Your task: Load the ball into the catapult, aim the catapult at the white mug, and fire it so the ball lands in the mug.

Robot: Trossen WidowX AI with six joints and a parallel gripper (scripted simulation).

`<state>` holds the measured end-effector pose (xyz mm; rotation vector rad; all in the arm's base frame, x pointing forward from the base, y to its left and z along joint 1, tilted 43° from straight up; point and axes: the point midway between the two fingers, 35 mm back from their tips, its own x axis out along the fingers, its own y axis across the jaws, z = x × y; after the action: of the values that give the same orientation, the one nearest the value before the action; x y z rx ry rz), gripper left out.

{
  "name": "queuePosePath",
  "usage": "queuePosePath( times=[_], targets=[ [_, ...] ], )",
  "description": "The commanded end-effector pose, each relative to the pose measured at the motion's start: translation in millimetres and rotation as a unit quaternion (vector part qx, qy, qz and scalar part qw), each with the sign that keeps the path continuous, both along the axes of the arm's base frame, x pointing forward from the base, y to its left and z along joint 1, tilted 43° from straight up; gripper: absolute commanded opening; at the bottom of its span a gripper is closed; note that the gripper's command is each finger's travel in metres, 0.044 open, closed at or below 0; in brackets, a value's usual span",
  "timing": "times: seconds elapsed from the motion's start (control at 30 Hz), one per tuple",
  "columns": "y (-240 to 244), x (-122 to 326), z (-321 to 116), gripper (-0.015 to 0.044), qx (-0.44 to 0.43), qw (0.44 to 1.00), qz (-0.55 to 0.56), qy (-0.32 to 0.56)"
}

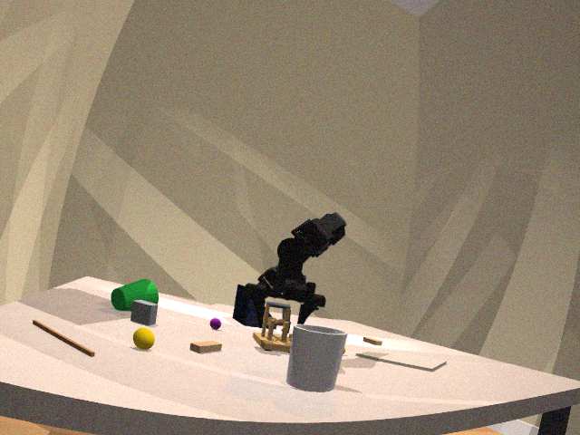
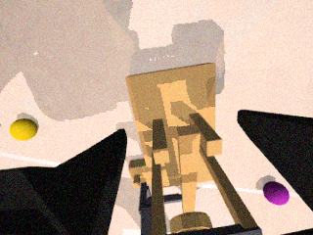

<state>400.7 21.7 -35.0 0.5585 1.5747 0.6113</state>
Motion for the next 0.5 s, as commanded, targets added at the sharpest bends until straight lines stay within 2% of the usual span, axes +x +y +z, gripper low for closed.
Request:
queuePosePath(
  times=[0.0,0.27,0.47],
  targets=[
    [6.1,-2.4,-6.3,0.0440,0.002,1.000,-0.002,0.003],
    [11.2,-3.6,-11.3,0.0440,0.002,1.000,-0.002,0.003],
    [9.2,-2.1,-8.9,0.0282,0.001,1.000,0.001,0.001]
  ],
)
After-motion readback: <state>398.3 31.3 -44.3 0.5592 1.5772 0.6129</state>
